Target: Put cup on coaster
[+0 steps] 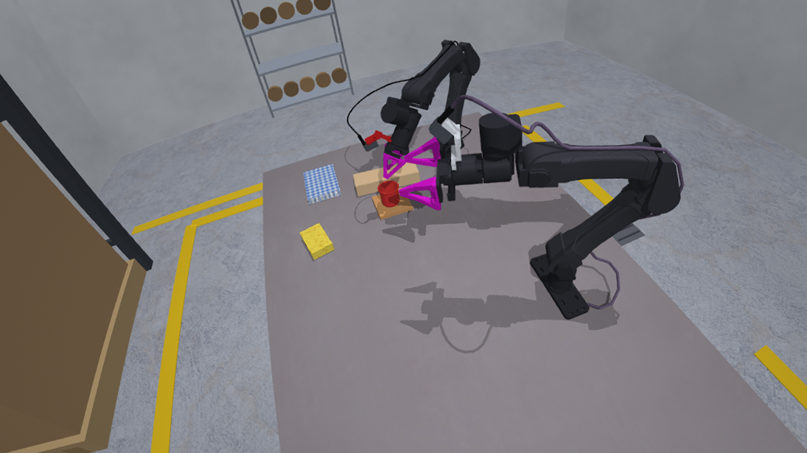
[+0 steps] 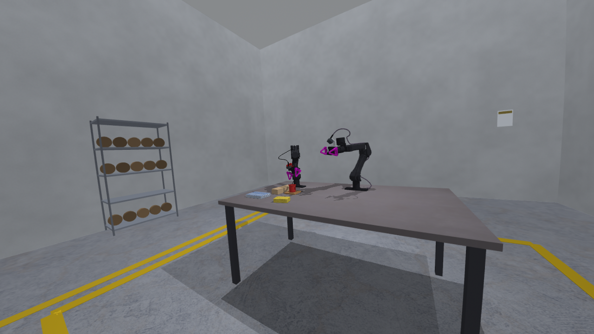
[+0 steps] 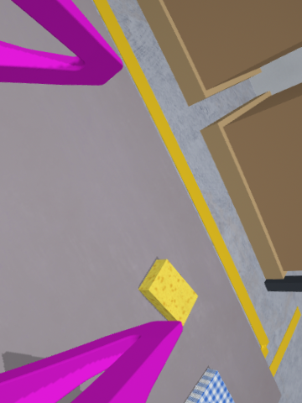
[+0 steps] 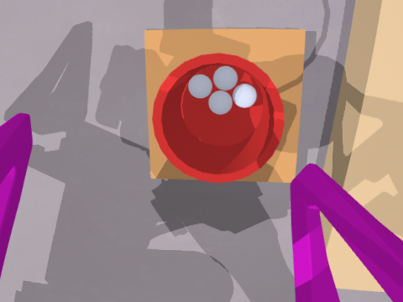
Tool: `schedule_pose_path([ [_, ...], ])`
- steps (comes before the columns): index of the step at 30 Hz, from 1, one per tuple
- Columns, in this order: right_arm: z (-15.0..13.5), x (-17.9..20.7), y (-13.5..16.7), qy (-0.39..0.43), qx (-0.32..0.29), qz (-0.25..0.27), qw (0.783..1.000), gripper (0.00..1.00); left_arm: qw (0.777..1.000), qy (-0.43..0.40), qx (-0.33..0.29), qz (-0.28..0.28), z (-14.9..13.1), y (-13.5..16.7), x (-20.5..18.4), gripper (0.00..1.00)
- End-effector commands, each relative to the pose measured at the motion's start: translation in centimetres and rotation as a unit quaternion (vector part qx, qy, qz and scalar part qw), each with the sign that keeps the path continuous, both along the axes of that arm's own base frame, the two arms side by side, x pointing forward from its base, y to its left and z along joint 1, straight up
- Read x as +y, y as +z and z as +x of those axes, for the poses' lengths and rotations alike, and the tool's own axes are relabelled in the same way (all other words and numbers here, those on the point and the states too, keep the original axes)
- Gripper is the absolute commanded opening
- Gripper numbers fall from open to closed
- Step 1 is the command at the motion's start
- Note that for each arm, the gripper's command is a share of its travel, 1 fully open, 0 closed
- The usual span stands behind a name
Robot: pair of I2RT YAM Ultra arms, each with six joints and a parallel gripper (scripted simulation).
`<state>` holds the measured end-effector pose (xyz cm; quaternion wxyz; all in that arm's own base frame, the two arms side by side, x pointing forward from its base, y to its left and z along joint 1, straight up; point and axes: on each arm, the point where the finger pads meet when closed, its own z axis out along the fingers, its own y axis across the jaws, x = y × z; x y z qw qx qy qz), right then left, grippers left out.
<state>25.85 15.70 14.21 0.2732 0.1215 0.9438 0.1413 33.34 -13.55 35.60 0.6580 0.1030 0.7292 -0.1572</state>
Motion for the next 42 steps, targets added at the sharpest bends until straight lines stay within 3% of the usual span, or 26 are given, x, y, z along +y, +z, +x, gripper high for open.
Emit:
schedule_pose_path([
  [1, 0.5, 0.8, 1.0, 0.1, -0.076, 0.009, 0.992, 1.0, 0.998, 0.041, -0.038, 0.007, 1.8, 3.1, 3.0, 1.0],
  [8, -0.1, 0.6, 0.9, 0.193, -0.143, 0.005, 0.971, 1.0, 0.99, 0.129, -0.057, 0.03, 4.1, 5.1, 9.5, 1.0],
  [16, -0.3, -0.2, 0.3, 0.209, -0.16, 0.001, 0.965, 1.0, 0.982, 0.176, -0.063, 0.04, 4.8, 5.9, 13.2, 1.0],
  [36, -0.7, -0.7, -0.5, 0.205, -0.144, -0.008, 0.968, 1.0, 0.98, 0.185, -0.064, 0.036, 4.7, 6.2, 13.8, 1.0],
  [40, 0.9, -2.5, 2.3, 0.192, -0.185, -0.054, 0.962, 1.0, 0.98, 0.185, -0.064, 0.036, 4.7, 6.2, 13.8, 1.0],
  [42, 3.0, -3.9, 6.7, 0.169, -0.254, -0.075, 0.949, 1.0, 0.98, 0.185, -0.064, 0.036, 4.7, 6.2, 13.8, 1.0],
])
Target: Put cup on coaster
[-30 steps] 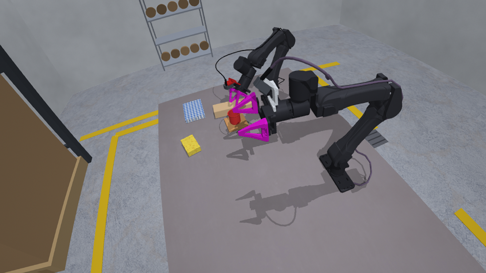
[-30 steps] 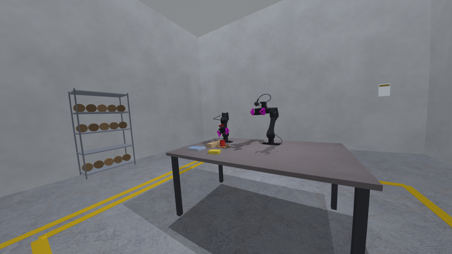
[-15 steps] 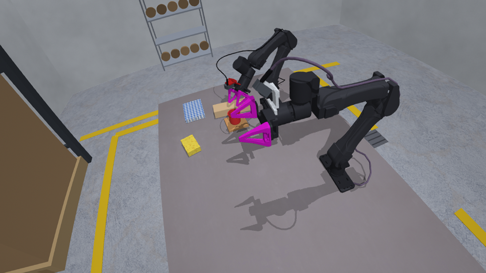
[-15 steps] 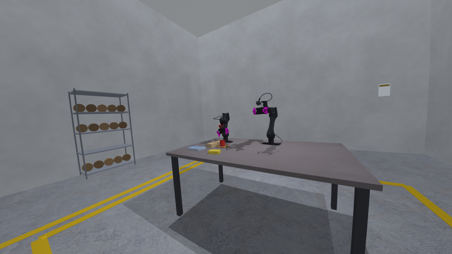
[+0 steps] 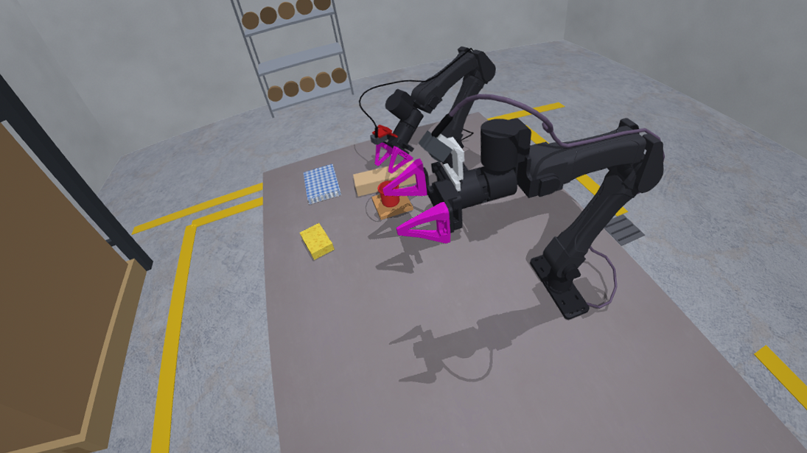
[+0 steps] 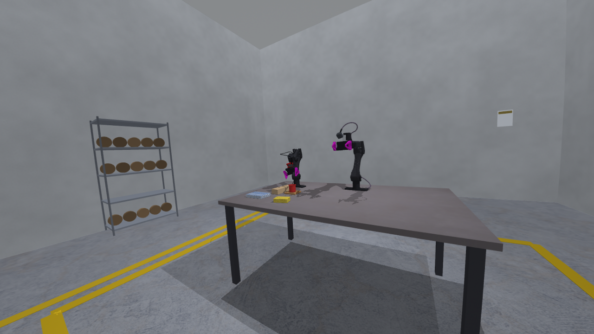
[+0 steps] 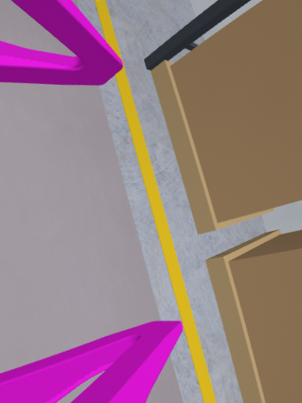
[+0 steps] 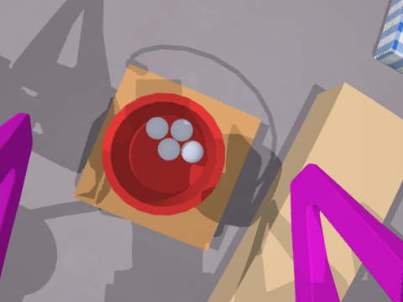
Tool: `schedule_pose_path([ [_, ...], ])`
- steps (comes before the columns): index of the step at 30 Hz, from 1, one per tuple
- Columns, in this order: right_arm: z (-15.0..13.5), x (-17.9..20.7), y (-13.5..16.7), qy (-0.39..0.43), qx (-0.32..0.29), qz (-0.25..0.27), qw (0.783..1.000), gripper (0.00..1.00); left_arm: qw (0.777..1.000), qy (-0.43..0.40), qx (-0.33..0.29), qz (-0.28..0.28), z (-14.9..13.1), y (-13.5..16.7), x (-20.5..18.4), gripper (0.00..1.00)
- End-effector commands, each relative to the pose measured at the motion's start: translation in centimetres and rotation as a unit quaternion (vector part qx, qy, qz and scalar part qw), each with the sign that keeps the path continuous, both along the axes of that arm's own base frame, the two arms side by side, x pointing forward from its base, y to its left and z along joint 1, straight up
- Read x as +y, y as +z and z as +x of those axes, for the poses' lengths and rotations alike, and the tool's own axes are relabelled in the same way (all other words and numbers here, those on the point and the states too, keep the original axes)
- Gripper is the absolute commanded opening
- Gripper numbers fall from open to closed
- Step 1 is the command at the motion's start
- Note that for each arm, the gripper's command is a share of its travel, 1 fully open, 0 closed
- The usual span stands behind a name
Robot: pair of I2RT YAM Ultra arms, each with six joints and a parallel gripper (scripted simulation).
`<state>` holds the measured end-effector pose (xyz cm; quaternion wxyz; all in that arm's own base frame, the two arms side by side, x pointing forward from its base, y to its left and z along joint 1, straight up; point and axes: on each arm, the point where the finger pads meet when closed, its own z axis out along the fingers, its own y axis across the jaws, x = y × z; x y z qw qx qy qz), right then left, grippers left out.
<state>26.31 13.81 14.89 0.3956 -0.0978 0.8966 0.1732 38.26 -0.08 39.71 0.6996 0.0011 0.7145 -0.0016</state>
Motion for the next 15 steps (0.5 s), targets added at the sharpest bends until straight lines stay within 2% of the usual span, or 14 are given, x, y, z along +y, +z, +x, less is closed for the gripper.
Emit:
schedule_pose_path([
  [1, 3.4, -3.1, 8.1, -0.039, -0.125, -0.015, 0.991, 1.0, 1.0, 0.002, -0.025, 0.0, -0.2, 2.1, 0.3, 1.0],
  [2, 3.9, -3.6, 9.3, -0.049, -0.142, -0.014, 0.989, 1.0, 1.0, 0.002, -0.025, 0.0, -0.2, 2.1, 0.3, 1.0],
  [4, 3.9, -3.6, 9.3, -0.049, -0.142, -0.014, 0.989, 1.0, 1.0, 0.002, -0.025, 0.0, -0.2, 2.1, 0.3, 1.0],
  [9, 8.0, -8.4, 18.8, -0.118, -0.274, -0.031, 0.954, 1.0, 1.0, 0.002, -0.025, 0.0, -0.2, 2.1, 0.3, 1.0],
  [15, 10.7, -12.3, 25.0, -0.173, -0.351, -0.047, 0.919, 1.0, 1.0, 0.002, -0.025, 0.0, -0.2, 2.1, 0.3, 1.0],
])
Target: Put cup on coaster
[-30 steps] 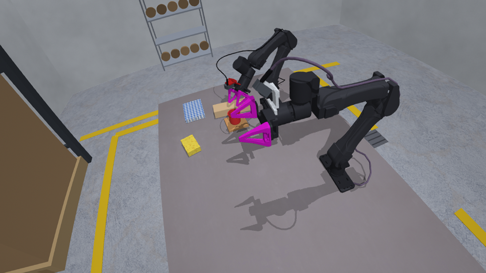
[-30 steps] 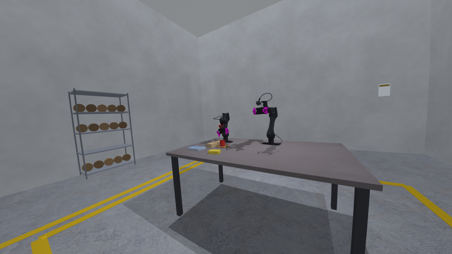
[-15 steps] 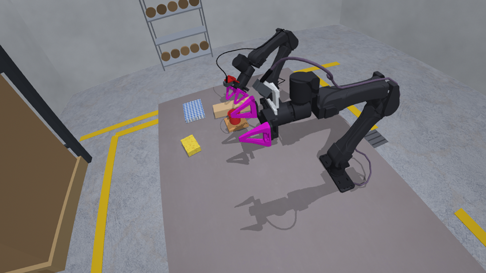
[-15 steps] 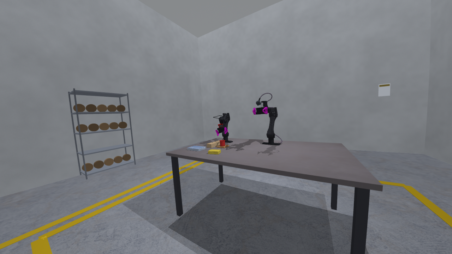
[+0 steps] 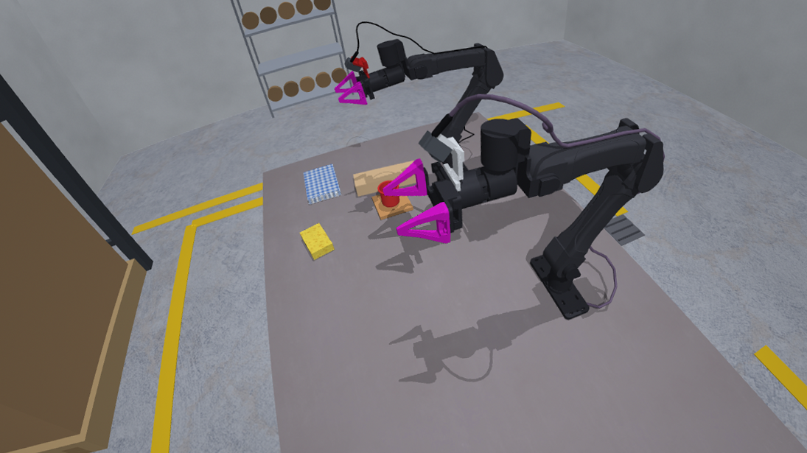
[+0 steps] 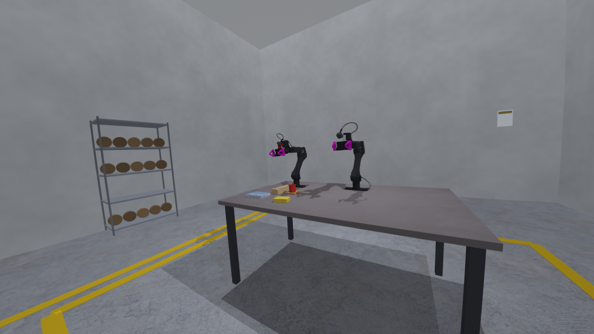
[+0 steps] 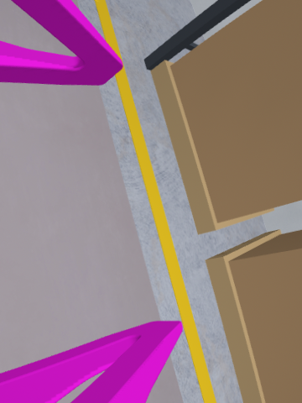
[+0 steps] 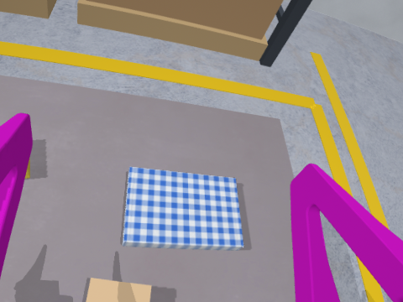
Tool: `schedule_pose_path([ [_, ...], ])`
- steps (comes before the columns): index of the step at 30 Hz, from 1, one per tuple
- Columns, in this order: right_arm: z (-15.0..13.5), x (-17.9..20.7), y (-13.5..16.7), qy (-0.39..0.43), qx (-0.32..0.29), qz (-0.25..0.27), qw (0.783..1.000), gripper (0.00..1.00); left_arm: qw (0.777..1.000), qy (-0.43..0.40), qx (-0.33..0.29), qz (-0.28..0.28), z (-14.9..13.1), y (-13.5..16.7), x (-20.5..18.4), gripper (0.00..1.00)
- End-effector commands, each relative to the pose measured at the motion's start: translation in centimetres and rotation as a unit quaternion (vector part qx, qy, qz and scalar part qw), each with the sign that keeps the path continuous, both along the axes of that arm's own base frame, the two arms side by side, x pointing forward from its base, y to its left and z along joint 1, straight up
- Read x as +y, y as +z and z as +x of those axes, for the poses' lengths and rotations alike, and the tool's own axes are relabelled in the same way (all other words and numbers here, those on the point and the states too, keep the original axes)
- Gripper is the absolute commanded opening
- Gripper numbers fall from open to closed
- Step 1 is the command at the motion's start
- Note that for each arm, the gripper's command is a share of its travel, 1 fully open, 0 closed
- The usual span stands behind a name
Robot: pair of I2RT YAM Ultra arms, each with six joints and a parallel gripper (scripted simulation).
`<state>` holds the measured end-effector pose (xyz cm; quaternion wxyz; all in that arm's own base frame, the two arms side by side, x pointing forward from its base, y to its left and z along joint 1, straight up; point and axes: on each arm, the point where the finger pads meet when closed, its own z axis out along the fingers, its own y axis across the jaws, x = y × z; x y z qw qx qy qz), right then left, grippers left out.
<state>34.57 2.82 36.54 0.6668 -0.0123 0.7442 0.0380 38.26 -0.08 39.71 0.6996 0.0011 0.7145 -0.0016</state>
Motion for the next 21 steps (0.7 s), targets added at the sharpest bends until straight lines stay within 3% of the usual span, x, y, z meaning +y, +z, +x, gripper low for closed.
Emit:
schedule_pose_path([
  [1, 2.7, -1.8, 4.0, -0.022, -0.058, -0.019, 0.998, 1.0, 1.0, 0.002, -0.025, 0.0, -0.2, 2.1, 0.3, 1.0],
  [8, 3.6, -2.9, 5.3, -0.038, -0.071, -0.022, 0.997, 1.0, 1.0, 0.002, -0.025, 0.0, -0.2, 2.1, 0.3, 1.0],
  [21, 3.7, -3.0, 4.8, -0.039, -0.062, -0.018, 0.997, 1.0, 1.0, 0.002, -0.025, 0.0, -0.2, 2.1, 0.3, 1.0],
])
